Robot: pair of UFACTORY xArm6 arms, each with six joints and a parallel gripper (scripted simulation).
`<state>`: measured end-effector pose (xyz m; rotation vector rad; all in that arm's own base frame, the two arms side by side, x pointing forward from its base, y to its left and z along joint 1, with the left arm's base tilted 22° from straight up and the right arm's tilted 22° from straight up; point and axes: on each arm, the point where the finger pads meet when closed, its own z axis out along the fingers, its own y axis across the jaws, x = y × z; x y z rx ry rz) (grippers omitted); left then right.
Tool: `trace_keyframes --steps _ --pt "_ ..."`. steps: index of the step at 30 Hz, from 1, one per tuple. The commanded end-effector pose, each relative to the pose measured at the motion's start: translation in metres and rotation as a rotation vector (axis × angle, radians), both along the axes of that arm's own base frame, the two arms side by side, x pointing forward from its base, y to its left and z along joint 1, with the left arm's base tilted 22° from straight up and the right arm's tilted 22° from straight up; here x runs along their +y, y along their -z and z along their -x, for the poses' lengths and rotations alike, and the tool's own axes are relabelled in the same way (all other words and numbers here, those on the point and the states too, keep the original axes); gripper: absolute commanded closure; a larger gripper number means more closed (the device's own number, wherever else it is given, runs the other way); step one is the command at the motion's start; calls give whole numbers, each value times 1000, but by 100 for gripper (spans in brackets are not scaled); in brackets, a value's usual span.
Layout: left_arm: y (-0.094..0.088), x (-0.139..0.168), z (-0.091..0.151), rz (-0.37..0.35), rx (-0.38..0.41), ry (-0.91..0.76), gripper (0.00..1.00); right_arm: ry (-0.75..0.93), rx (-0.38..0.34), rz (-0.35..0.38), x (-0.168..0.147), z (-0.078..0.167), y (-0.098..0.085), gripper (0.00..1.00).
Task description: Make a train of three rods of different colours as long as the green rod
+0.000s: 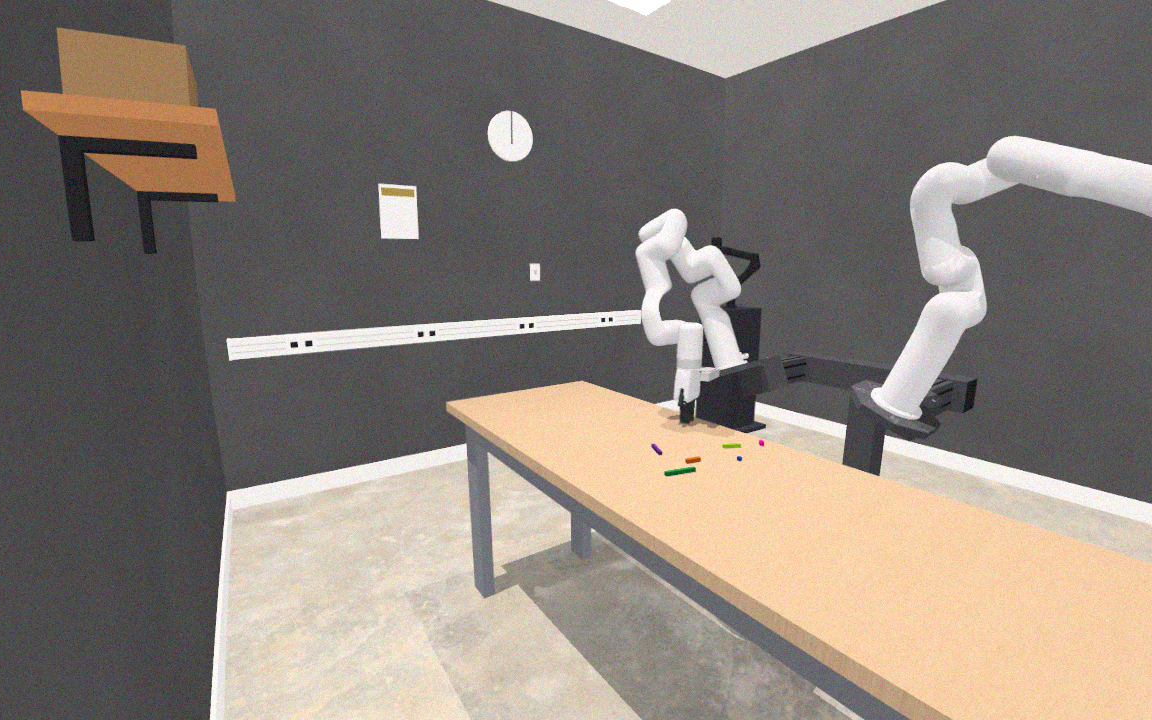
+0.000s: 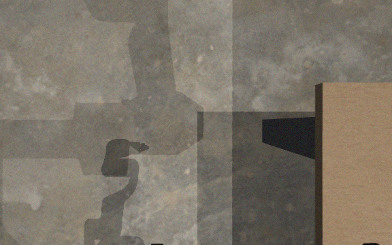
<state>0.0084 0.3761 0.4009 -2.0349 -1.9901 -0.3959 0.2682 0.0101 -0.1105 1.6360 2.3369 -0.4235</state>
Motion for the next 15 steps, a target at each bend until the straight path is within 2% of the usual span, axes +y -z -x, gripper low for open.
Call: trace_keyframes --steps 1,6,7,15 --pt "-2 0 0 -5 0 0 0 -1 -2 -1 1 -1 0 74" --pt "-2 0 0 -5 0 0 0 -1 -2 -1 1 -1 0 74" --pt "-2 0 0 -5 0 0 0 -1 -2 -1 1 -1 0 94" --pt "-2 0 0 -5 0 0 0 -1 -2 -1 1 -1 0 94"
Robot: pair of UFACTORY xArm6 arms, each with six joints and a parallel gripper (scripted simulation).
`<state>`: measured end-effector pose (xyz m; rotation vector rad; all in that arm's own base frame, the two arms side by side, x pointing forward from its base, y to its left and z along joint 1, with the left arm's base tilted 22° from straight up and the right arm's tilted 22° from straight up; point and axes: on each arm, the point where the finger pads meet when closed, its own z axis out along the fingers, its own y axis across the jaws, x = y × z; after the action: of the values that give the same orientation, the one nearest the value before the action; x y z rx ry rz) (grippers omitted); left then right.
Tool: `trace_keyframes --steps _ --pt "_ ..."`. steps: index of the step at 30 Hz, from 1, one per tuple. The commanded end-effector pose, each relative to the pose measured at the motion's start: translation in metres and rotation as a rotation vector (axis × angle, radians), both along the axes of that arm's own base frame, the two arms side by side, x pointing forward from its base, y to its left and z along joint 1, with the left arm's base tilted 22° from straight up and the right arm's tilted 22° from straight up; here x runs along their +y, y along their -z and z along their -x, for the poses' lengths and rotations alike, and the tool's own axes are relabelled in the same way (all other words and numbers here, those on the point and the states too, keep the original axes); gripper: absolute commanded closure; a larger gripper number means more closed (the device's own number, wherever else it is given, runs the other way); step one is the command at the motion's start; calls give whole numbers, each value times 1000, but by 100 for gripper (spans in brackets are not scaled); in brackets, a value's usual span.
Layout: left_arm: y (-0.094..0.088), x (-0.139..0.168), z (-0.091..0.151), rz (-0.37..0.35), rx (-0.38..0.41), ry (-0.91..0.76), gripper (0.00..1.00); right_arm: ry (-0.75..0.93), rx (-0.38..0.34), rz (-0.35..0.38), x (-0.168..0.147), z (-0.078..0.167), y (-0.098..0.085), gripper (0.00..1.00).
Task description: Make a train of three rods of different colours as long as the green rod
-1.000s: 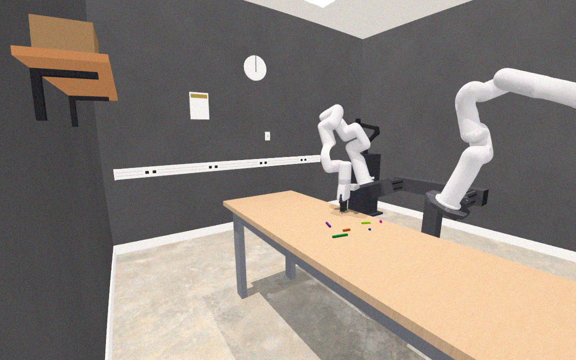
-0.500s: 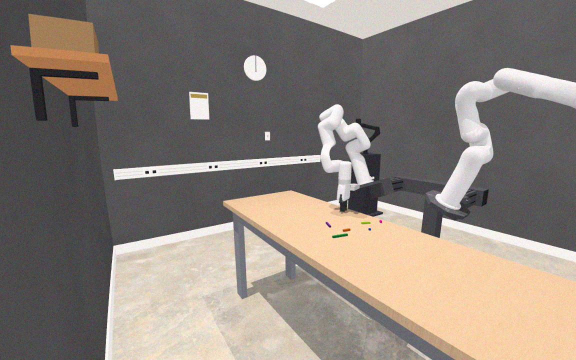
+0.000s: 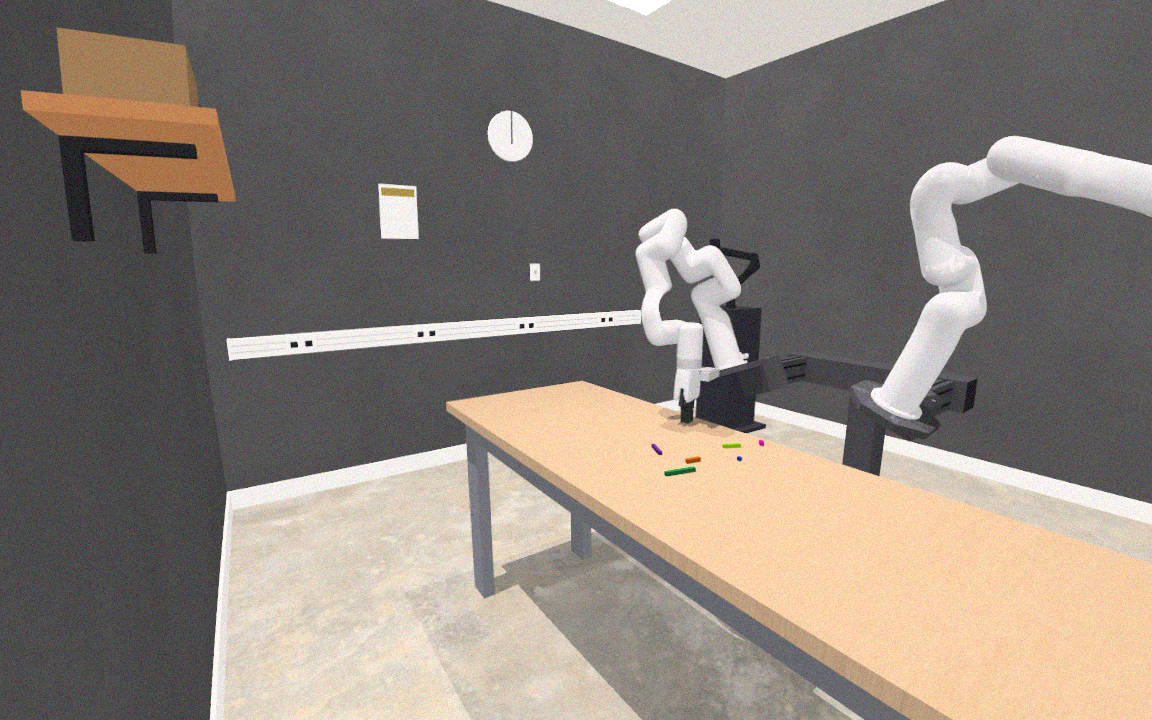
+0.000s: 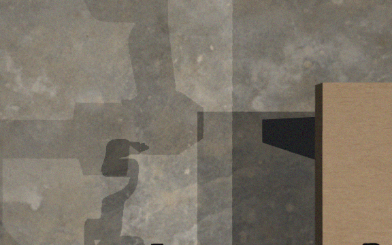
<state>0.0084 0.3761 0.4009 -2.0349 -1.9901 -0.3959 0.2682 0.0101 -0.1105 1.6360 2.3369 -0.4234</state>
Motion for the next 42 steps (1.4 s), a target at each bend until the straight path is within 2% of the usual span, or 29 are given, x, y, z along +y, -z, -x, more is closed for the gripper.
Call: trace_keyframes --steps 1,31,36,42 --pt "-2 0 0 -5 0 0 0 -1 -2 -1 1 -1 0 94" --pt "-2 0 0 -5 0 0 0 -1 -2 -1 1 -1 -2 94" --pt "-2 0 0 -5 0 0 0 -1 -2 -1 7 0 -17 94" --pt "-2 0 0 -5 0 0 0 -1 -3 -1 20 1 -48 94"
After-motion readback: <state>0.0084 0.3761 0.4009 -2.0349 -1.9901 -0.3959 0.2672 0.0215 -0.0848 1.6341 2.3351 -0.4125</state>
